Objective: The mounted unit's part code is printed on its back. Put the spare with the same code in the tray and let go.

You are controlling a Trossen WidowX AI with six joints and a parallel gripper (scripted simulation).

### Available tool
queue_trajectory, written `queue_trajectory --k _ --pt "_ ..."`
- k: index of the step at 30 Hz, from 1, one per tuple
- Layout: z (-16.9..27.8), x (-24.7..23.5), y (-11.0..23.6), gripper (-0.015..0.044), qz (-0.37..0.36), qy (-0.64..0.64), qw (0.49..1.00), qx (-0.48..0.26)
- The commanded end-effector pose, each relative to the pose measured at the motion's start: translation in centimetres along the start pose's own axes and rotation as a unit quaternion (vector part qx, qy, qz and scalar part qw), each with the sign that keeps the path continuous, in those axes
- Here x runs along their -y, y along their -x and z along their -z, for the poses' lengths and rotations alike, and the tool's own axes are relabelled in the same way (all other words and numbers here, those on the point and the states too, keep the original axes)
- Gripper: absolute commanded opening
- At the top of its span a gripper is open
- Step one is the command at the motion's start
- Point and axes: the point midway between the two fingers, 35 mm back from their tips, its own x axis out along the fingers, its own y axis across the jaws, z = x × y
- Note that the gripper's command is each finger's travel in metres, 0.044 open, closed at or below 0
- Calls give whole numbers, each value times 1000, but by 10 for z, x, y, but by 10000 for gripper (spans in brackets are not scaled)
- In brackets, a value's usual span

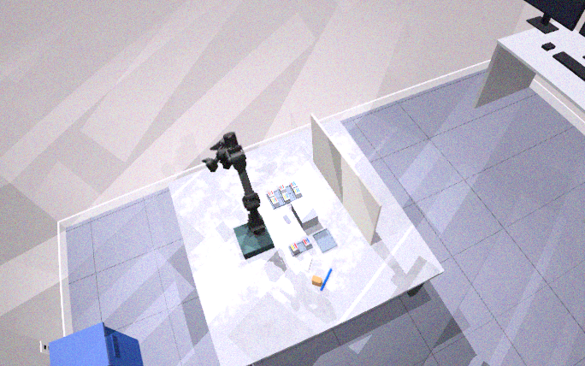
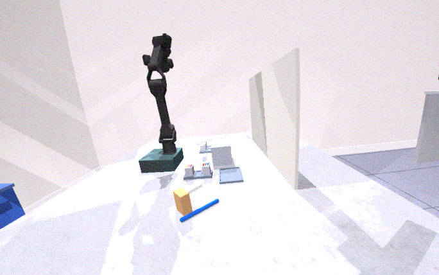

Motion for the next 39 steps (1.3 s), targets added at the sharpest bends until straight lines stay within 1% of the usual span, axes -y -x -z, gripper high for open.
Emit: queue_trajectory --k 1,2,7,9,11,15,17,20,25,29,34,39 --pt "0 0 0 426 0 0 1000 0" --pt "0 0 0 440 0 0 1000 0" --pt "0 -1 0 440 -2 1 1000 1" --pt "-3 -11 -1 440 -17 10 1000 5" --pt "-9 -30 -1 440 -46 26 998 16" --pt "-29 -84 6 440 -123 71 988 56" --pt "-38 -103 11 440 -147 90 982 77" --pt "-65 -146 24 440 -189 139 962 138" --pt "-119 -208 61 440 -226 208 917 255" --pt "-168 -244 101 440 -221 248 876 350" --pt "-234 -269 160 440 -175 282 824 459" --pt "-303 -271 221 440 -90 300 781 541"
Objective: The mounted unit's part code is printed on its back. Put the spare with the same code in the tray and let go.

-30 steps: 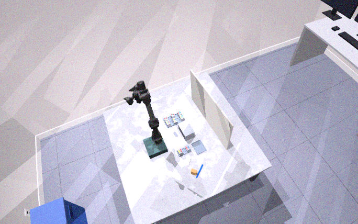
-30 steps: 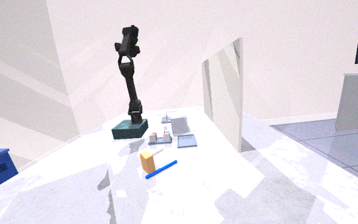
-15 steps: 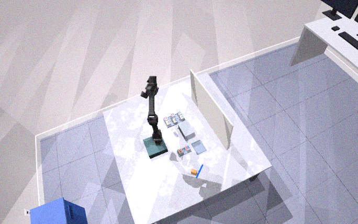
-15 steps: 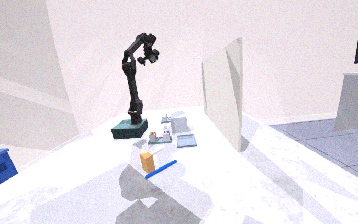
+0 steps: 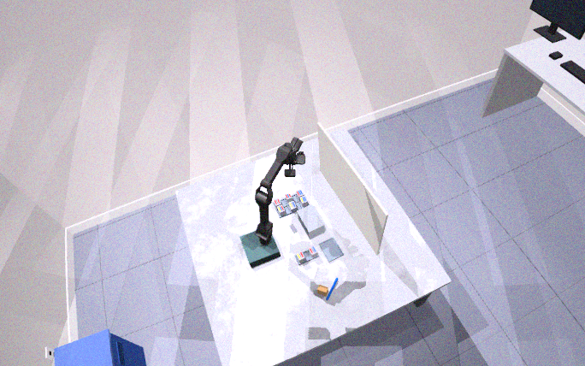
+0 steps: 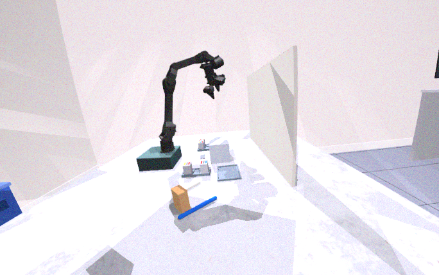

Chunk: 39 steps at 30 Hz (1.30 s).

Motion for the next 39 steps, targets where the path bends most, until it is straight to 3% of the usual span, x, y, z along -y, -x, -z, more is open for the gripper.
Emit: queue_trajectory --k 1,8,14,35,39 --pt "-57 43 -16 440 71 59 995 33" --pt "-140 134 -23 440 194 162 967 31" --pt "-178 208 -18 440 268 226 936 -18" --pt "-179 211 -18 440 269 228 935 -20" --pt "-154 185 -48 440 262 344 900 -55"
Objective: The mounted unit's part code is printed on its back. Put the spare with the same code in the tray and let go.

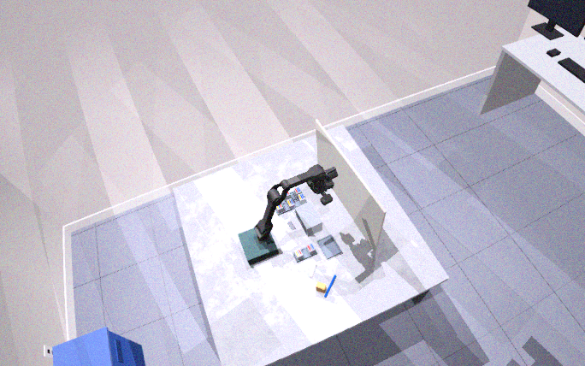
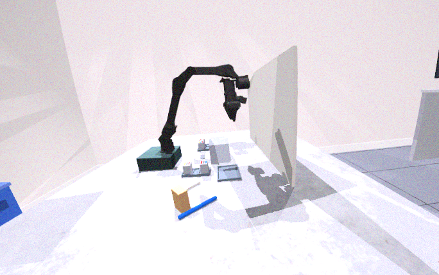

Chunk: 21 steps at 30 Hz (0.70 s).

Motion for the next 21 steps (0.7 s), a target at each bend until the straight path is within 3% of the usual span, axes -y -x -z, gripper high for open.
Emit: queue_trajectory --k 1,7,14,18,21 --pt "7 -53 -12 440 -7 134 991 -5" --pt "43 -152 -35 440 -14 420 908 -3" --pt "102 -227 -56 440 -17 652 758 1" --pt "104 -228 -57 440 -17 658 753 1" --pt "106 -230 -68 361 -17 658 753 1"
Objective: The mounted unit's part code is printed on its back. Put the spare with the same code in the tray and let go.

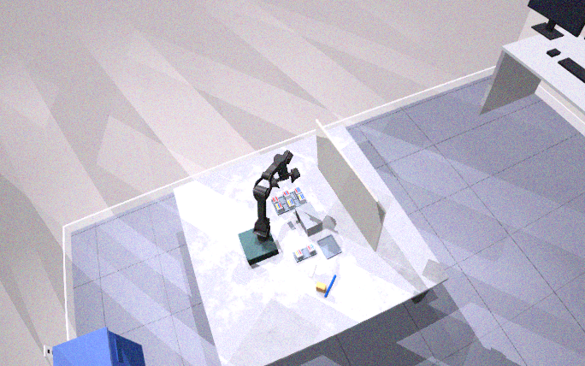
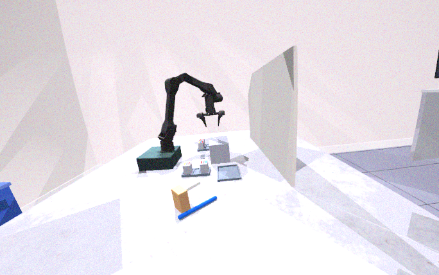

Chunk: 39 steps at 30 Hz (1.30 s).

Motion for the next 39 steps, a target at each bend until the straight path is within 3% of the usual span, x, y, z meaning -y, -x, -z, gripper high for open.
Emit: queue_trajectory --k 1,3,39 --pt "2 -3 -18 335 -3 4 1000 -5" --pt "1 -6 -33 300 -3 4 1000 -5" --pt "3 -4 -84 300 -3 4 1000 -5"
